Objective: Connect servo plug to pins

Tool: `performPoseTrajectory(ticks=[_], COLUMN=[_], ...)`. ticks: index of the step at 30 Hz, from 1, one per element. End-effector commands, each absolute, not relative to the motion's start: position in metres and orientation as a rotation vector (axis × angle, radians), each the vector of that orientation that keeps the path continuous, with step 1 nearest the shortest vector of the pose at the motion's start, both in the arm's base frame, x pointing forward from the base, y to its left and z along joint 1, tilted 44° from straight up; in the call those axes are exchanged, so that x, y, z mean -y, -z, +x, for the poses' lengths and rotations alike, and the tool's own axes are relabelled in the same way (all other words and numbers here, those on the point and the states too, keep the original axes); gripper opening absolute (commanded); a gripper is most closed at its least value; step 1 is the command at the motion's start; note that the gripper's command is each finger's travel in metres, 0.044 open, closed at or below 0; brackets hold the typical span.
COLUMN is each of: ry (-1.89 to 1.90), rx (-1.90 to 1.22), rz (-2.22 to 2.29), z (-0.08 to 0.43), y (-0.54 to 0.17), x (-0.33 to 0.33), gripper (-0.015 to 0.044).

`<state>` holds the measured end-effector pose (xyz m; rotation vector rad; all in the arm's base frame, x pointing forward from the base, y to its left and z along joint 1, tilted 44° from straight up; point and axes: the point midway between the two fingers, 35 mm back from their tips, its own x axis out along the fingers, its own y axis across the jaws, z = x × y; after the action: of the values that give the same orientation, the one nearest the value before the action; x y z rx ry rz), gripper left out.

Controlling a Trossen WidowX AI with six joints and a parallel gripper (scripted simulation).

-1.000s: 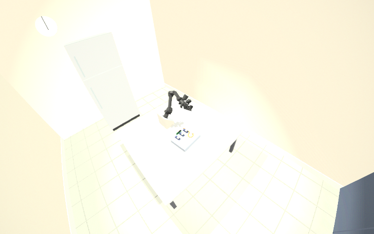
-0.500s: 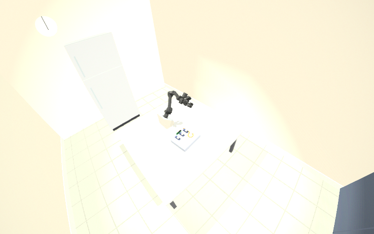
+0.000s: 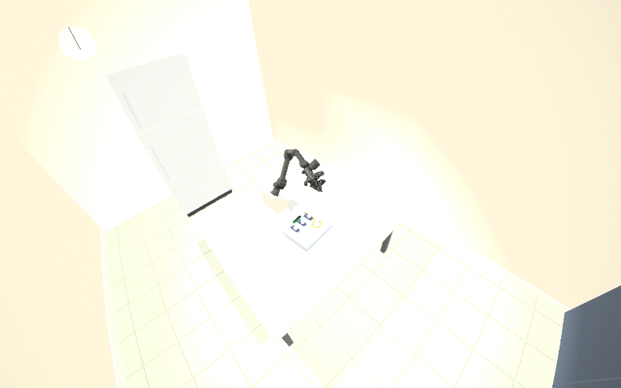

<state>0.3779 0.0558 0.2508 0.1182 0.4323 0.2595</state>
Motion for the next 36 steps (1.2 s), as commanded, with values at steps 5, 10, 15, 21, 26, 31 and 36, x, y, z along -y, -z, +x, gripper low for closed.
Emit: performPoseTrajectory(ticks=[5,10,15,21,26,31,36], ry=[-0.353,-0.405,-0.449,-0.489,-0.511,-0.521,-0.518], rx=[-0.652,-0.802,-0.954,-1.137,-1.291,-1.445,-1.598], rz=[0.2,0.258,0.32,0.402,0.475,0.552,0.633], z=[0.392,0.397,0.399,0.398,0.394,0.389,0.383], y=[-0.215,-0.19,-0.166,-0.139,-0.117,-0.097,-0.078], x=[-0.081,-0.098,-0.114,-0.133,-0.148,-0.163,-0.176], gripper=[0.0115,0.0115,0.0115,0.0115,0.0115,0.0115,0.0115])
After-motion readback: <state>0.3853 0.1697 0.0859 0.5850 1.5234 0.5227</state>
